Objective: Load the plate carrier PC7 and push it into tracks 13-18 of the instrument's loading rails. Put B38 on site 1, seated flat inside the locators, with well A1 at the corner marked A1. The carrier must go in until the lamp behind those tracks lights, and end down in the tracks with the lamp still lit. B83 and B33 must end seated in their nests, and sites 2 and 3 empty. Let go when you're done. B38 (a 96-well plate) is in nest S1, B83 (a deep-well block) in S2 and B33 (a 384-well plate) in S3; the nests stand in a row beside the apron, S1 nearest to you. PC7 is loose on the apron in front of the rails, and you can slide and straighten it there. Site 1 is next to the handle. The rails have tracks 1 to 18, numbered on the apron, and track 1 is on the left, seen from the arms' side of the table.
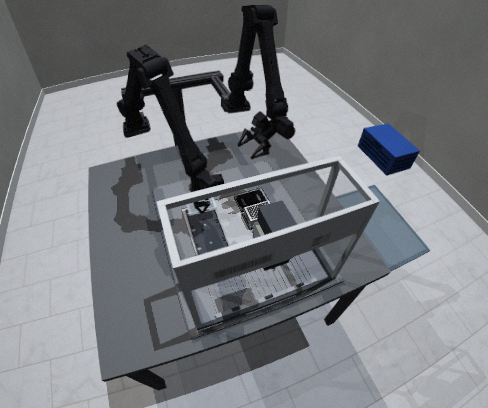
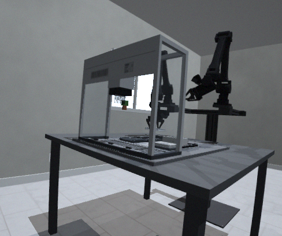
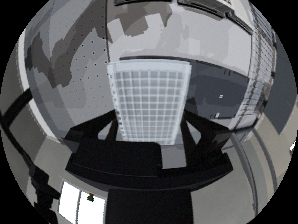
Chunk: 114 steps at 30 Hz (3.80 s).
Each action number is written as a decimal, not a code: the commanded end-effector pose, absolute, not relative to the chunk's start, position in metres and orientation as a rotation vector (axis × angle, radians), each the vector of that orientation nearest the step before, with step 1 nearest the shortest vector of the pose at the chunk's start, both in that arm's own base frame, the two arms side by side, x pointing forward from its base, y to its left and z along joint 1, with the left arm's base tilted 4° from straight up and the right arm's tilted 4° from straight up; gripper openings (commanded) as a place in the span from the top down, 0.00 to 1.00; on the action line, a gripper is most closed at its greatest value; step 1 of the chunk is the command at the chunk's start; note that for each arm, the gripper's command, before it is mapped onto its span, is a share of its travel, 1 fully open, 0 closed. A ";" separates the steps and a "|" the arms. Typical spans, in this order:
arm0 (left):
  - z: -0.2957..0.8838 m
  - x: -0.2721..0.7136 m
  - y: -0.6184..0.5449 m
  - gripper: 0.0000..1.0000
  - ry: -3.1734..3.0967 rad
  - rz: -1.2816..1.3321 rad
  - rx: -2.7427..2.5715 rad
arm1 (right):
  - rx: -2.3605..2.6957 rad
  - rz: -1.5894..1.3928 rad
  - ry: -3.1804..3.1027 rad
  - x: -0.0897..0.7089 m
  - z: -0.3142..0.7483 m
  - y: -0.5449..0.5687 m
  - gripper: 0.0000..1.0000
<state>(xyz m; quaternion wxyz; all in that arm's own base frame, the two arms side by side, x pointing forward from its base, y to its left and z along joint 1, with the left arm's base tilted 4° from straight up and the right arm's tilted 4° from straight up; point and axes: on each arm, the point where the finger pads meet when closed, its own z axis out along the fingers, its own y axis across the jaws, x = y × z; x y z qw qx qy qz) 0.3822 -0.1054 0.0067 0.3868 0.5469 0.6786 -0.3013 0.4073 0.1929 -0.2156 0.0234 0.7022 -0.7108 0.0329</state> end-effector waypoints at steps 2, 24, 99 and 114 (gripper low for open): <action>-0.012 0.414 -0.143 0.00 1.601 -0.791 1.470 | 2.199 0.117 -2.213 0.422 -0.230 0.187 0.18; -0.016 0.406 -0.149 0.00 1.597 -0.823 1.470 | 2.223 0.130 -2.219 0.435 -0.230 0.195 0.18; -0.016 0.406 -0.149 0.00 1.597 -0.823 1.470 | 2.196 0.107 -2.210 0.406 -0.212 0.195 0.00; -0.016 0.406 -0.149 0.00 1.597 -0.823 1.470 | 2.344 -0.084 -2.310 0.401 -0.198 0.186 0.00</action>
